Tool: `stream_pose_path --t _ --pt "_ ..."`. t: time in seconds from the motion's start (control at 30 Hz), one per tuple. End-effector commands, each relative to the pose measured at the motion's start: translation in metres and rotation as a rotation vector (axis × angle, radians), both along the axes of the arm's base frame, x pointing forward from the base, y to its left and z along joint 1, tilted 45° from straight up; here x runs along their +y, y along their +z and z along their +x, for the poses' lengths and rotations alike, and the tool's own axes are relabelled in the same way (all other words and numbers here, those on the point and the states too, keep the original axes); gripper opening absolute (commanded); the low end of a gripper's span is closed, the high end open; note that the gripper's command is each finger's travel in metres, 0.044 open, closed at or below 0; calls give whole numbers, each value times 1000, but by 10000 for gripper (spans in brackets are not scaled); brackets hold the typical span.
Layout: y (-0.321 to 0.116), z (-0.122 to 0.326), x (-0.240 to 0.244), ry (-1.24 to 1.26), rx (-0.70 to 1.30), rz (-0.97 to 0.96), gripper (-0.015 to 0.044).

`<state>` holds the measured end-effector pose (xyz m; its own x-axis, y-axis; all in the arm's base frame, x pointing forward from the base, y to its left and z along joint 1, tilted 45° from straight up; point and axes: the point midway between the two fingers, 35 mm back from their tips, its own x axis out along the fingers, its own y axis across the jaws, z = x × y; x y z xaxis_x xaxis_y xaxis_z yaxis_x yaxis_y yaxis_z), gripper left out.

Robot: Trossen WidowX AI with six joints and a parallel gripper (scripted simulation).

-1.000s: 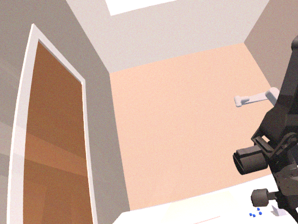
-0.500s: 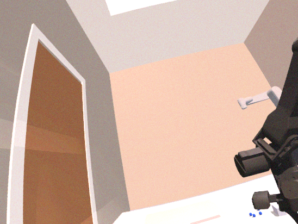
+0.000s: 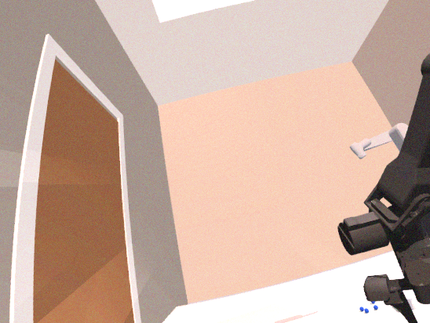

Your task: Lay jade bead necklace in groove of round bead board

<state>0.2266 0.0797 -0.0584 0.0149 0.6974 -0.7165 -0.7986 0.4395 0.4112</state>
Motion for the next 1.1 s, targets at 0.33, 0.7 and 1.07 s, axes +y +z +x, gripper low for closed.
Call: stream_pose_path --t 0.33,0.7,1.07 --pt "3 -1 -3 0 5 4 440" --pt "4 0 -3 -1 6 4 414" --pt "64 45 17 -86 86 6 125"
